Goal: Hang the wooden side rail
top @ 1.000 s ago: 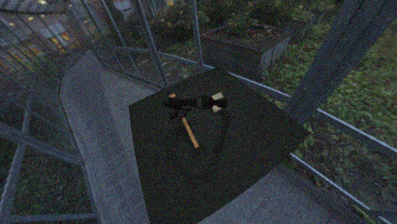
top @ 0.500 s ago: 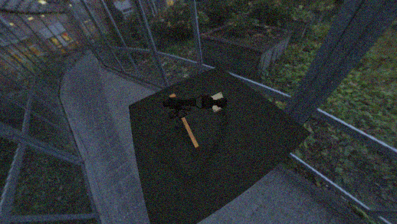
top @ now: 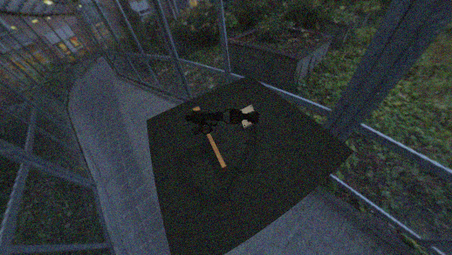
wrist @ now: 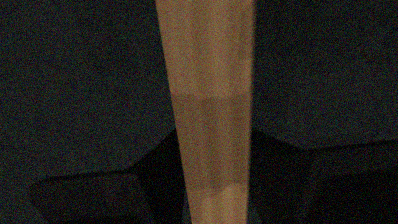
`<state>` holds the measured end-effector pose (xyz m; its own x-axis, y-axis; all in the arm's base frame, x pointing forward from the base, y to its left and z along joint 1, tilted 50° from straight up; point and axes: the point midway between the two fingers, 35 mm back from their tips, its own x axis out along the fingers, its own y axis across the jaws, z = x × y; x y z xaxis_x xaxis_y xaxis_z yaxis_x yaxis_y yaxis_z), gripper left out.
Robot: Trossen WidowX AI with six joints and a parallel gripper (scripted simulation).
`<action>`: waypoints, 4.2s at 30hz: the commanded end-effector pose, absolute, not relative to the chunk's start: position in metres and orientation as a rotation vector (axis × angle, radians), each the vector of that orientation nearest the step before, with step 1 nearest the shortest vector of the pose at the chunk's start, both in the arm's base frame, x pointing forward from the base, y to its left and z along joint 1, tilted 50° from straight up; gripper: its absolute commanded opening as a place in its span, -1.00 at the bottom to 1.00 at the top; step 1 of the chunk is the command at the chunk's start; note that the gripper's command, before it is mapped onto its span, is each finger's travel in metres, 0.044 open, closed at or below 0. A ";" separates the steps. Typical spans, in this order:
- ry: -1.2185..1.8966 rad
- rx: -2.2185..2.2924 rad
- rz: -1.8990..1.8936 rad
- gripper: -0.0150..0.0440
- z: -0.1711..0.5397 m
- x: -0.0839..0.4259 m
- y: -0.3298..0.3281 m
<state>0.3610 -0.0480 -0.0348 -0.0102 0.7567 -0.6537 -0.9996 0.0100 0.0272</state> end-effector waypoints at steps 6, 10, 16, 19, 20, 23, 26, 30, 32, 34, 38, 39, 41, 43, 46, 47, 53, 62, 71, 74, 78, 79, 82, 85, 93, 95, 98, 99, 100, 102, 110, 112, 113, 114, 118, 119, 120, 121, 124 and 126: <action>0.581 -0.537 1.486 -0.49 -0.035 0.362 -0.054; 0.581 -0.537 1.486 -0.49 -0.035 0.362 -0.054; 0.581 -0.537 1.486 -0.49 -0.035 0.362 -0.055; 0.581 -0.537 1.486 -0.49 -0.035 0.361 -0.055; 0.581 -0.537 1.486 -0.49 -0.036 0.361 -0.055; 0.581 -0.537 1.486 -0.49 -0.036 0.361 -0.055; 0.581 -0.537 1.486 -0.49 -0.037 0.361 -0.055; 0.581 -0.537 1.486 -0.49 -0.037 0.361 -0.055; 0.581 -0.537 1.486 -0.49 -0.037 0.361 -0.055; 0.581 -0.537 1.486 -0.49 -0.038 0.361 -0.055; 0.581 -0.537 1.486 -0.49 -0.038 0.362 -0.056; 0.581 -0.537 1.486 -0.49 -0.038 0.362 -0.056; 0.581 -0.537 1.486 -0.49 -0.038 0.362 -0.056; 0.581 -0.537 1.486 -0.49 -0.038 0.362 -0.056; 0.581 -0.537 1.486 -0.49 -0.038 0.362 -0.056; 0.581 -0.537 1.486 -0.49 -0.038 0.362 -0.057; 0.581 -0.537 1.486 -0.49 -0.038 0.361 -0.058; 0.581 -0.537 1.486 -0.49 -0.039 0.361 -0.058; 0.581 -0.537 1.486 -0.49 -0.040 0.362 -0.058; 0.581 -0.537 1.486 -0.49 -0.040 0.362 -0.058; 0.581 -0.537 1.486 -0.49 -0.040 0.362 -0.058; 0.581 -0.537 1.486 -0.49 -0.040 0.362 -0.059; 0.581 -0.538 1.486 -0.49 -0.041 0.362 -0.059; 0.581 -0.538 1.486 -0.49 -0.041 0.362 -0.060; 0.581 -0.538 1.486 -0.49 -0.041 0.361 -0.060; 0.581 -0.538 1.486 -0.49 -0.042 0.361 -0.060; 0.581 -0.538 1.486 -0.49 -0.042 0.361 -0.060; 0.581 -0.538 1.486 -0.49 -0.042 0.361 -0.060; 0.581 -0.538 1.486 -0.49 -0.042 0.361 -0.060; 0.581 -0.538 1.486 -0.49 -0.043 0.361 -0.060; 0.581 -0.538 1.486 -0.49 -0.043 0.362 -0.061; 0.581 -0.538 1.486 -0.49 -0.043 0.362 -0.061; 0.581 -0.538 1.486 -0.49 -0.043 0.362 -0.061; 0.581 -0.538 1.486 -0.49 -0.043 0.362 -0.061; 0.581 -0.538 1.486 -0.49 -0.043 0.362 -0.062; 0.581 -0.538 1.486 -0.49 -0.043 0.362 -0.062; 0.581 -0.538 1.486 -0.49 -0.043 0.362 -0.062; 0.581 -0.538 1.486 -0.49 -0.043 0.362 -0.062; 0.581 -0.538 1.486 -0.49 -0.043 0.361 -0.062; 0.581 -0.538 1.486 -0.49 -0.044 0.361 -0.062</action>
<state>0.3623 -0.0568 -0.0438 -0.0083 0.7554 -0.6552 -0.9997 0.0097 0.0239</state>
